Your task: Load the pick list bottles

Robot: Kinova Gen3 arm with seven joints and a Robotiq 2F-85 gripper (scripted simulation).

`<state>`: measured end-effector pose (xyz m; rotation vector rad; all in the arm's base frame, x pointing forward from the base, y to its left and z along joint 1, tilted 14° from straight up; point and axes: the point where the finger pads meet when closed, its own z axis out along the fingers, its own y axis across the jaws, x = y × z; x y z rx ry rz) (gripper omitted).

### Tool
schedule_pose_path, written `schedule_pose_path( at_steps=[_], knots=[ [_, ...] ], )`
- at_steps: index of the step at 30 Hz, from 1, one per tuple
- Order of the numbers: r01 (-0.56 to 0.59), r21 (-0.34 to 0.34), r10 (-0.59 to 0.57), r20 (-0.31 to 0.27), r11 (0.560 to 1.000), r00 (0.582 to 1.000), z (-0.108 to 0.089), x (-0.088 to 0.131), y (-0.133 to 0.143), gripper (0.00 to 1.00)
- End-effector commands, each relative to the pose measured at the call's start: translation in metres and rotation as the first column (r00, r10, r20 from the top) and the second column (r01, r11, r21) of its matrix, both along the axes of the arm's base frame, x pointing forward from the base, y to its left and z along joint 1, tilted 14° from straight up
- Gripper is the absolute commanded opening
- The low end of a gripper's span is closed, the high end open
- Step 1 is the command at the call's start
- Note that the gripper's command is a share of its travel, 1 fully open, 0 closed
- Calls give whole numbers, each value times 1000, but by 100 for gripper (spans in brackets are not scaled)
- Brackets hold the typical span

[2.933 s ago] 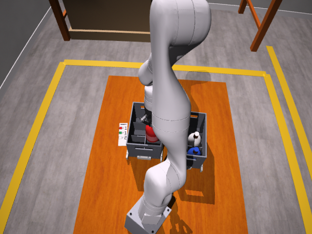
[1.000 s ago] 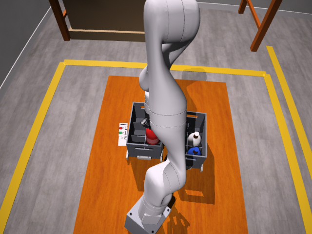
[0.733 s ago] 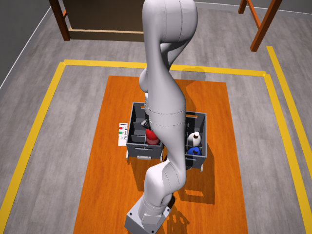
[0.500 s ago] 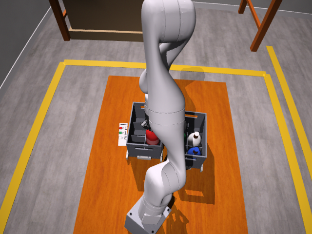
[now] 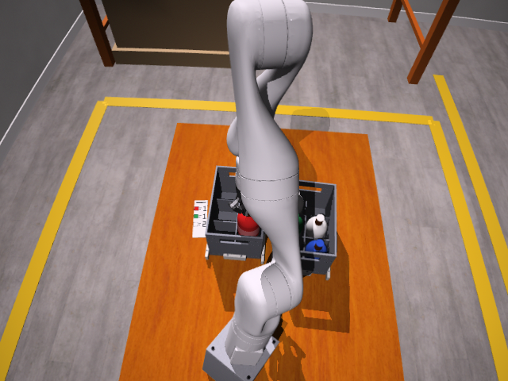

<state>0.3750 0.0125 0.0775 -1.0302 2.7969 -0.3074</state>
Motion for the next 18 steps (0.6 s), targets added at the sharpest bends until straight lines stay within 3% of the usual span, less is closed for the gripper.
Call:
schedule_pose_path(
  at_steps=[1,18],
  knots=[
    [0,1,0,1,1000,1000,-1,1,0,10],
    [0,1,0,1,1000,1000,-16,4,-2,10]
  ],
)
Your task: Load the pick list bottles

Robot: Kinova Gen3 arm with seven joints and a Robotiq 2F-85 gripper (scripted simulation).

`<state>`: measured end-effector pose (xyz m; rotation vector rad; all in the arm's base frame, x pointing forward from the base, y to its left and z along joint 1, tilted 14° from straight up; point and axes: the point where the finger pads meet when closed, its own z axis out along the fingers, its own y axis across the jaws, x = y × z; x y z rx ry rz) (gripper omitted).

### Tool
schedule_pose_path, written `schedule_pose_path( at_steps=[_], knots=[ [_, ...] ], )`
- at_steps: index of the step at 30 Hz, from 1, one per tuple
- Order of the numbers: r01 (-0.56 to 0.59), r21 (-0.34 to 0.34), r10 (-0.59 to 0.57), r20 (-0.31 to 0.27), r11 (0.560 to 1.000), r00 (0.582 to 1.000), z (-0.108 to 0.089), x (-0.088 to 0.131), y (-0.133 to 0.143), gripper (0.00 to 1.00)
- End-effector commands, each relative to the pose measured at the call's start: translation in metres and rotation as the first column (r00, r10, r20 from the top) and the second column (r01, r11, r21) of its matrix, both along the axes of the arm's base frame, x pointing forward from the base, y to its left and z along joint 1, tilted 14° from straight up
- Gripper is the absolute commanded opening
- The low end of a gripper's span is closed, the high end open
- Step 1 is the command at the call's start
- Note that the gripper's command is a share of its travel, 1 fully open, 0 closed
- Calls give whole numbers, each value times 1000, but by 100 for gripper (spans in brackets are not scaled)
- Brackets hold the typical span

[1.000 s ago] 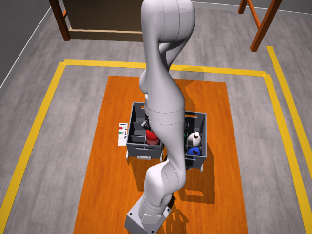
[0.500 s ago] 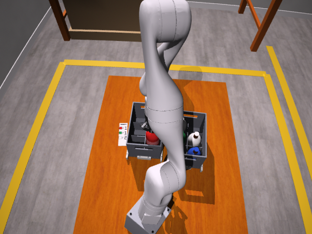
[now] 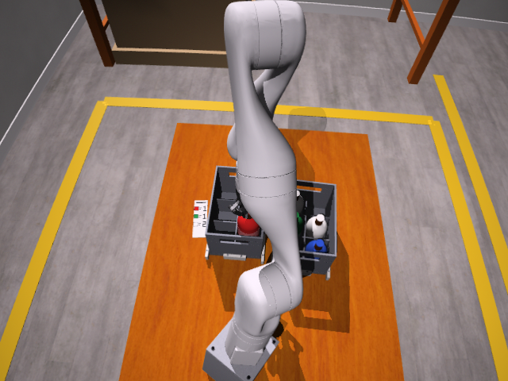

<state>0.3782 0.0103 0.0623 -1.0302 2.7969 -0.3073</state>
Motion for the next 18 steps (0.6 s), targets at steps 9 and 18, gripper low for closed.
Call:
schedule_pose_path(
  at_steps=[9,18],
  knots=[
    [0,1,0,1,1000,1000,-9,2,-1,10],
    [0,1,0,2,1000,1000,-16,4,-2,10]
  ],
)
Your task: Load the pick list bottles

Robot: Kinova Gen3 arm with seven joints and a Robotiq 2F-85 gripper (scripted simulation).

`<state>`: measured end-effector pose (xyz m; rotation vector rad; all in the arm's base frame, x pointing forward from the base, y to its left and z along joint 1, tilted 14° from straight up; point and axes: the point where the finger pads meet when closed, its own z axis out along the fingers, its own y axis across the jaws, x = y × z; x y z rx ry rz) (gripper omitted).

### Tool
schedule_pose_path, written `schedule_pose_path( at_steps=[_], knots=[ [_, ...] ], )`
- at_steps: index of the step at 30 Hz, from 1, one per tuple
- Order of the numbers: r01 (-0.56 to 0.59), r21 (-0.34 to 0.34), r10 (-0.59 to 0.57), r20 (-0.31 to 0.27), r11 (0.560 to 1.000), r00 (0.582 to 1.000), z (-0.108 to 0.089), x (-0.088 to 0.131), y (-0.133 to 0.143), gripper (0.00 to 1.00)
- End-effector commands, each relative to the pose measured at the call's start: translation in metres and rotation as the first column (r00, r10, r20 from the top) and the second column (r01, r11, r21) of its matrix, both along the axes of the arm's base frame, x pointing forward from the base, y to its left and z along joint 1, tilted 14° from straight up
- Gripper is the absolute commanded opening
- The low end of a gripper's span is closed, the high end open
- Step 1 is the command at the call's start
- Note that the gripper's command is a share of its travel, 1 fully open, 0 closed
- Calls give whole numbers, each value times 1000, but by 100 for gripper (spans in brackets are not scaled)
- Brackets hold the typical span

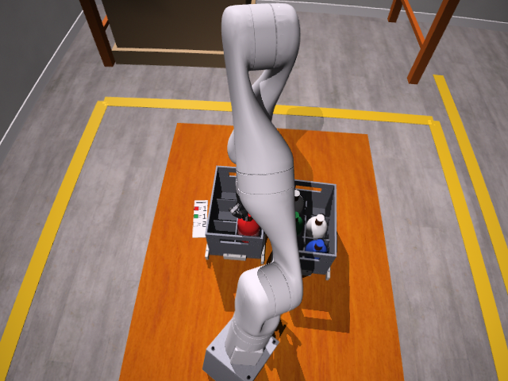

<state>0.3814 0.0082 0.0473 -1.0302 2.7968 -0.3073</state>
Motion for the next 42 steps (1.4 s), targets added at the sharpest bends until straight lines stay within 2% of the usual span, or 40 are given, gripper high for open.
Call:
schedule_pose_path(
  at_steps=[1,42],
  knots=[
    [0,1,0,1,1000,1000,-2,1,0,10],
    [0,0,0,1,1000,1000,-38,9,-5,10]
  ],
)
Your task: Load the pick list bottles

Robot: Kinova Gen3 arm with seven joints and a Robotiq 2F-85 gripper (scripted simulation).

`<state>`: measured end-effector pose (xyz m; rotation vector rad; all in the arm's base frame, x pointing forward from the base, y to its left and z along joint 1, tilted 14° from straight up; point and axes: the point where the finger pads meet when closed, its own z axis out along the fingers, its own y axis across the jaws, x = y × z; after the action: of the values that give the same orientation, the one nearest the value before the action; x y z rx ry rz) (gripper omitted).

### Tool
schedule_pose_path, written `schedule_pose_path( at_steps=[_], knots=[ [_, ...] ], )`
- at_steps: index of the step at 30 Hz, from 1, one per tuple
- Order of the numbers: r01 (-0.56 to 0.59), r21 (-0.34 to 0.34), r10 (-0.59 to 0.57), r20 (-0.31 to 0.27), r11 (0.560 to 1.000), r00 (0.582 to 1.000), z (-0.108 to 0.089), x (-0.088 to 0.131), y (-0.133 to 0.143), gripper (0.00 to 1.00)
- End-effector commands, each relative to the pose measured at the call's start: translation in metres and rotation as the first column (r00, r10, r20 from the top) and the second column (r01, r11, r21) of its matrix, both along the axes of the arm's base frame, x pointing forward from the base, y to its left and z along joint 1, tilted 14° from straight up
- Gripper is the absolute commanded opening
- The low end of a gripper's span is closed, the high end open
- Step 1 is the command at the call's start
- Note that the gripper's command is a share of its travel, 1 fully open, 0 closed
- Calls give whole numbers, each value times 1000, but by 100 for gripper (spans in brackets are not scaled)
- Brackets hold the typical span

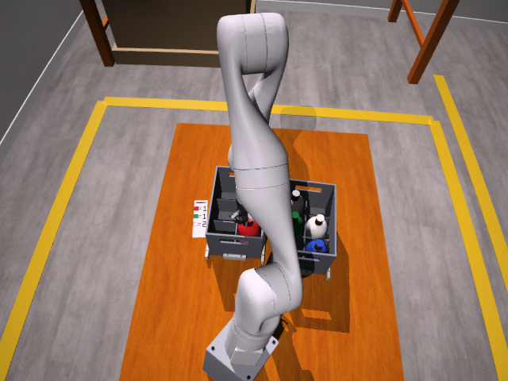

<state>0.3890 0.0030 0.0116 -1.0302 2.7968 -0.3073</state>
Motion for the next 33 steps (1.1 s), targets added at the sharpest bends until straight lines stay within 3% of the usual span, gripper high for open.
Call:
schedule_pose_path(
  at_steps=[1,33],
  knots=[
    [0,0,0,1,1000,1000,-3,1,0,10],
    [0,0,0,1,1000,1000,-26,6,-4,10]
  ],
)
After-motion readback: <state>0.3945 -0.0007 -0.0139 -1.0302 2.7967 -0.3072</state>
